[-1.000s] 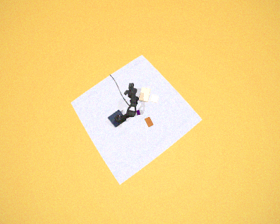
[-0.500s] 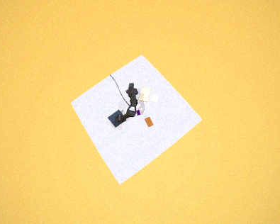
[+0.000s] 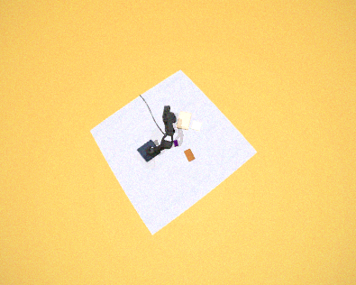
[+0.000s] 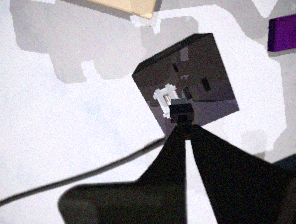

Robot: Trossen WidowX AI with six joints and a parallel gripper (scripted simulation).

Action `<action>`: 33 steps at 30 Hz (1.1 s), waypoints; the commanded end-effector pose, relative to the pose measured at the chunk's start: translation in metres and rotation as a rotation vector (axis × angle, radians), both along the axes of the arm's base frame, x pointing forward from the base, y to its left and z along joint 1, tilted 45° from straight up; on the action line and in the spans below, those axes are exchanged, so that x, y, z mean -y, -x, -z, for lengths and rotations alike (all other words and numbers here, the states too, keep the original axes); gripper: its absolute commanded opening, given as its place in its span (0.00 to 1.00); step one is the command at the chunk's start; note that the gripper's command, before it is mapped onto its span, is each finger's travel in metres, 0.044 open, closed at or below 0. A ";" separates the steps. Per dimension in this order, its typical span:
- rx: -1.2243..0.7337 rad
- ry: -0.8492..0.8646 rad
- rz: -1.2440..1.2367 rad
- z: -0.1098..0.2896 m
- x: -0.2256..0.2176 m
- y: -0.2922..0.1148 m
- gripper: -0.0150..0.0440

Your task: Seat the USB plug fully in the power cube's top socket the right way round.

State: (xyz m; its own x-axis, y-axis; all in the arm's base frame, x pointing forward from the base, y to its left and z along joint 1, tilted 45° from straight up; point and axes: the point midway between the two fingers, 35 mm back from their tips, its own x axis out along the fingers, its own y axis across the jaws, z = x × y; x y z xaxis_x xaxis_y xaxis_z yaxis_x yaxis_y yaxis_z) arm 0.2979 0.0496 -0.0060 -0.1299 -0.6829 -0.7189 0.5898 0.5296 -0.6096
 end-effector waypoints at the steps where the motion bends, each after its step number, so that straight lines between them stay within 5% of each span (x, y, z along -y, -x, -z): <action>1: 0.077 0.014 0.081 0.000 0.000 0.000 0.25; 33: 0.649 0.123 0.684 0.000 0.000 0.000 0.25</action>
